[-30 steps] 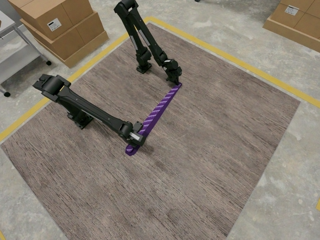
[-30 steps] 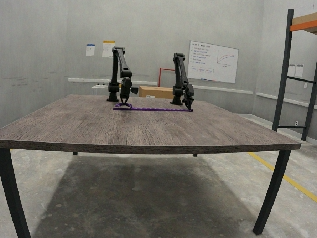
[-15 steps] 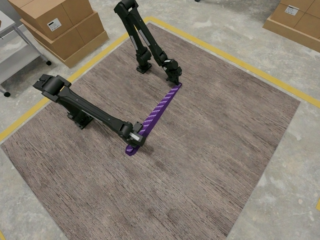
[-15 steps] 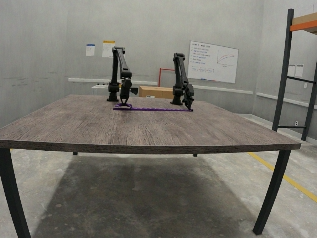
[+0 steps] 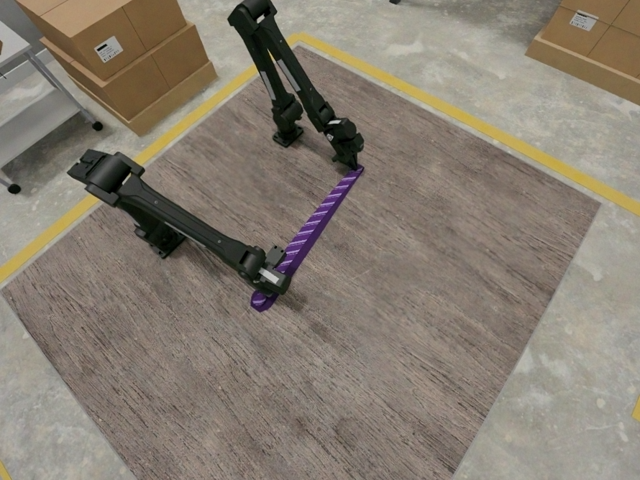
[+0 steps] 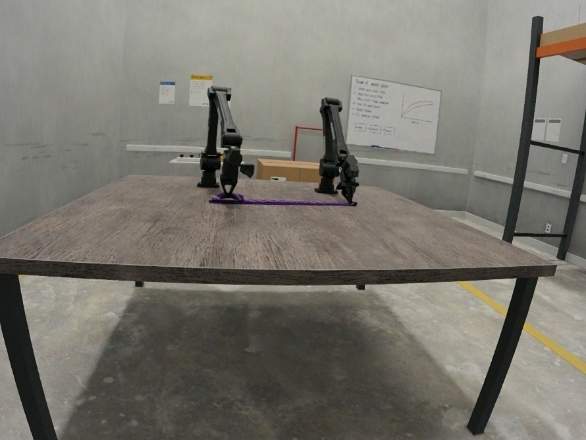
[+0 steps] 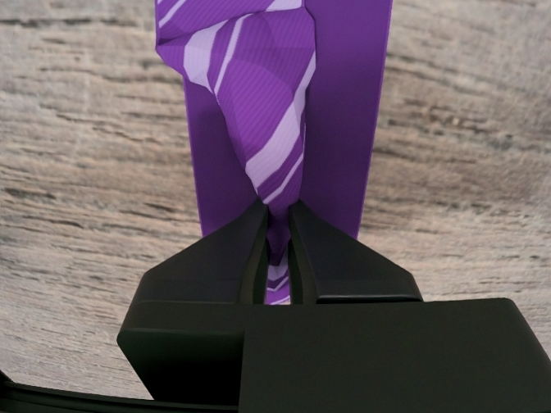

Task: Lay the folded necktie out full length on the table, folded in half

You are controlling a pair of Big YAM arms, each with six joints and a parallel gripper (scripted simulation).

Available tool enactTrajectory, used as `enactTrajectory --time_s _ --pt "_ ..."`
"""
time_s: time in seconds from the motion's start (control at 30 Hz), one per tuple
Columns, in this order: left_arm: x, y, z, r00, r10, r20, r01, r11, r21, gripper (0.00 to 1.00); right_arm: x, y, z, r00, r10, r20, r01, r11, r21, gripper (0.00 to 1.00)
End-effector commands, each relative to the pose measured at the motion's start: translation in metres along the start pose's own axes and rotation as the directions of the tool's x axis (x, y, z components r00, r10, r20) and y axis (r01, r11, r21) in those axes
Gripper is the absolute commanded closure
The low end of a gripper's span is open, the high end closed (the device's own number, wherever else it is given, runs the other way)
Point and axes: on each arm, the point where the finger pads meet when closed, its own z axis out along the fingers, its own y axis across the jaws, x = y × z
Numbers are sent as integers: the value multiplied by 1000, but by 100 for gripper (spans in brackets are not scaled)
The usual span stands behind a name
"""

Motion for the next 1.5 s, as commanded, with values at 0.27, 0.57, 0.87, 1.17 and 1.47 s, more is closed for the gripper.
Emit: enactTrajectory --time_s 0.27,0.57,0.87,1.17,1.47 --pt "-7 -1 2 1000 4 16 -4 1000 -2 96 10 -8 8 1000 2 -1 -2 1000 14 96" --pt "-7 -1 2 1000 4 16 -4 1000 -2 96 11 -8 11 1000 2 -1 -2 1000 14 96" --pt "-7 -1 2 1000 4 16 -4 1000 -2 96 11 -8 12 1000 2 -1 -2 1000 14 96" --pt "-7 -1 2 1000 4 16 -4 1000 -2 96 11 -8 12 1000 2 -1 -2 1000 14 84" --pt "-7 -1 2 1000 4 16 -4 1000 -2 96 11 -8 12 1000 2 -1 -2 1000 14 56"
